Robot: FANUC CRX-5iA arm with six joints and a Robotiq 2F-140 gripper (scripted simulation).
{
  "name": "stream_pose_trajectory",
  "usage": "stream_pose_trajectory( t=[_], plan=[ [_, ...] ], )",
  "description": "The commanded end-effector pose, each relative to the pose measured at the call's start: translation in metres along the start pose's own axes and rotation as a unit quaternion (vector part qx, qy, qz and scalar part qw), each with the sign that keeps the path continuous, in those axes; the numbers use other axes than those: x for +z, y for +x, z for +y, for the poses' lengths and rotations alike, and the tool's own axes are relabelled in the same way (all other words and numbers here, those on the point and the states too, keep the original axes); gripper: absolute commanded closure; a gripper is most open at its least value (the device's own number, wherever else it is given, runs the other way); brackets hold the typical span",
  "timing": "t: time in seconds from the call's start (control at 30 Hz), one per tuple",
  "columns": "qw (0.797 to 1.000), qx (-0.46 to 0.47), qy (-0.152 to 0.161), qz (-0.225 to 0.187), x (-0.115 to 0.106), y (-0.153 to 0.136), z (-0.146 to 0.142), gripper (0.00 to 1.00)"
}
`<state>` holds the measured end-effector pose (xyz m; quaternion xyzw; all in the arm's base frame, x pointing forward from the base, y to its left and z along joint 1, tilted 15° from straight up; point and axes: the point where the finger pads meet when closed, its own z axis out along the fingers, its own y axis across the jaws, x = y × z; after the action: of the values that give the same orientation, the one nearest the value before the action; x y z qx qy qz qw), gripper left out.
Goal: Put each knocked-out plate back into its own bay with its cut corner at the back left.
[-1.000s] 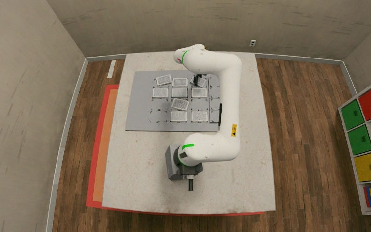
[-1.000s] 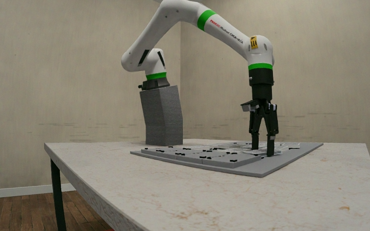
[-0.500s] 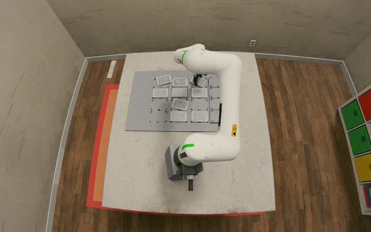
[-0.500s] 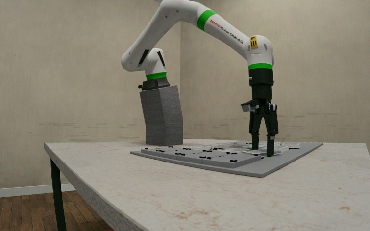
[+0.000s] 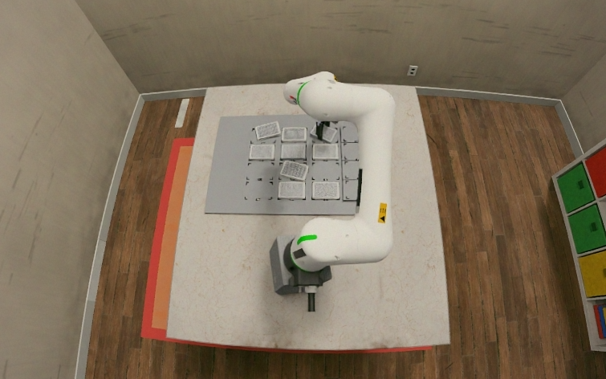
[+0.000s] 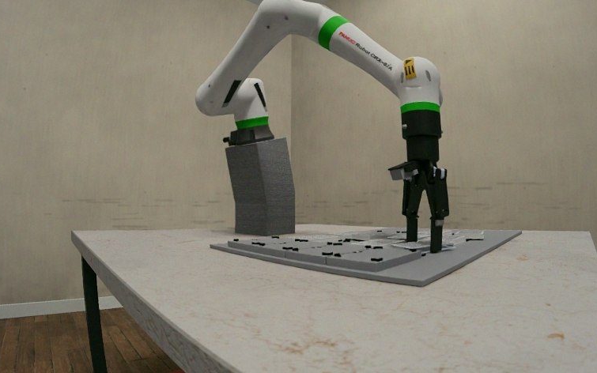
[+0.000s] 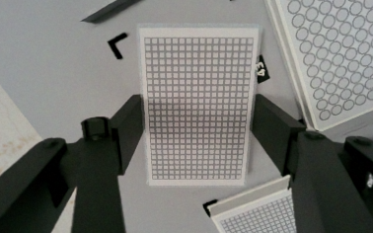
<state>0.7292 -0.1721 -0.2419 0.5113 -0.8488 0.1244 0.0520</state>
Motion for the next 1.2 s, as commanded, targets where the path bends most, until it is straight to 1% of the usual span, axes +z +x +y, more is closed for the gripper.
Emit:
stream_pose_trajectory(
  t=[0.0,1.17],
  plan=[
    [1.000,0.000,0.001,0.000,-0.0012,-0.0005,-0.0010,0.40],
    [1.000,0.000,0.001,0.000,-0.0017,-0.0004,-0.0010,0.42]
  ],
)
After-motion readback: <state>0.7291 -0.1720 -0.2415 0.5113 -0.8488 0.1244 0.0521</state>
